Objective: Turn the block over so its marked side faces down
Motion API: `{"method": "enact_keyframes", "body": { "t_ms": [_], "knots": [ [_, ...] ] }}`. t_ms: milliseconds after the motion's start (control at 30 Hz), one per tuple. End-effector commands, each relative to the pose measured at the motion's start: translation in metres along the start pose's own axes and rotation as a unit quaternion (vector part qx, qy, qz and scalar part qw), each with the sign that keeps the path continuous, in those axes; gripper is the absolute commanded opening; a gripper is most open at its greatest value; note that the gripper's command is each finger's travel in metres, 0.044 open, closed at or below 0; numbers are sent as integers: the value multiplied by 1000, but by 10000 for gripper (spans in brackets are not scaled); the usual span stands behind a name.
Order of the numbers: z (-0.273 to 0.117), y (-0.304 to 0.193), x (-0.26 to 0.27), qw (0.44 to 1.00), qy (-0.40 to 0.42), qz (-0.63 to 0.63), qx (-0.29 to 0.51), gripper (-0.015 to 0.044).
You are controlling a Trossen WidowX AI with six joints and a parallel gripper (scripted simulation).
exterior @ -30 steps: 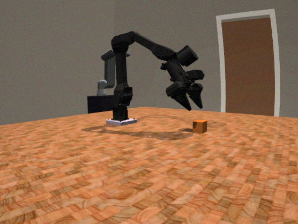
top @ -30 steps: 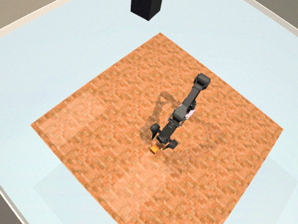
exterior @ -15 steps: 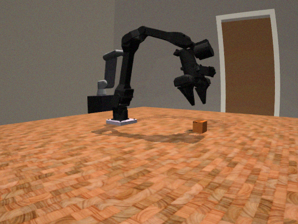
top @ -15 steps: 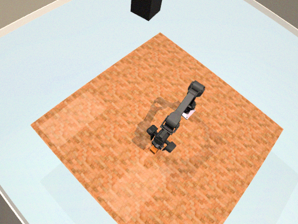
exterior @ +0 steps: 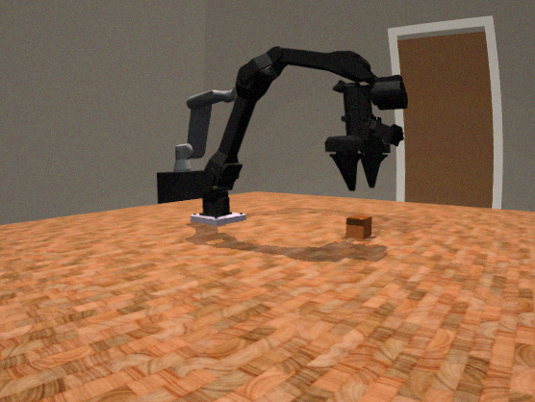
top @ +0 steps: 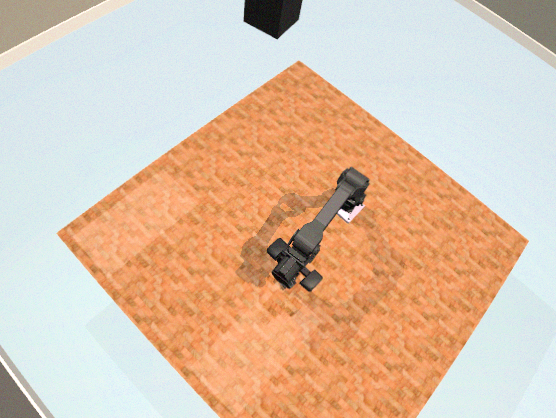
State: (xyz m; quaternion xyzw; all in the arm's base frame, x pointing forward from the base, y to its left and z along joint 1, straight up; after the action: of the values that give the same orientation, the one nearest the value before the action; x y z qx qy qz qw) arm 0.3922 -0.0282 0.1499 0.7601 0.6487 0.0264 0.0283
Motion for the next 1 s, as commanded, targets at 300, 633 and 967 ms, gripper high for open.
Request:
{"method": "enact_keyframes", "body": {
  "t_ms": [300,633,967],
  "knots": [
    [39,-5,0,1000,1,-2,15,440],
    [48,-5,0,1000,1,-2,15,440],
    [65,-6,0,1000,1,-2,15,440]
  ]
}}
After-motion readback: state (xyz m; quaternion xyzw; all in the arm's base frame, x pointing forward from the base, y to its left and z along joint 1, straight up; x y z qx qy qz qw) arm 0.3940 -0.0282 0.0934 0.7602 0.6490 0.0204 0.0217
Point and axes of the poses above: the point midway between the two fingers, 35 mm back from their tips, its own z axis out along the fingers, its own x axis across the jaws, y = z × x, the point moved 2 cm from there along -z, back along the fingers, and after that the axes turned 1 degree about -z, right-handed, at the moved point
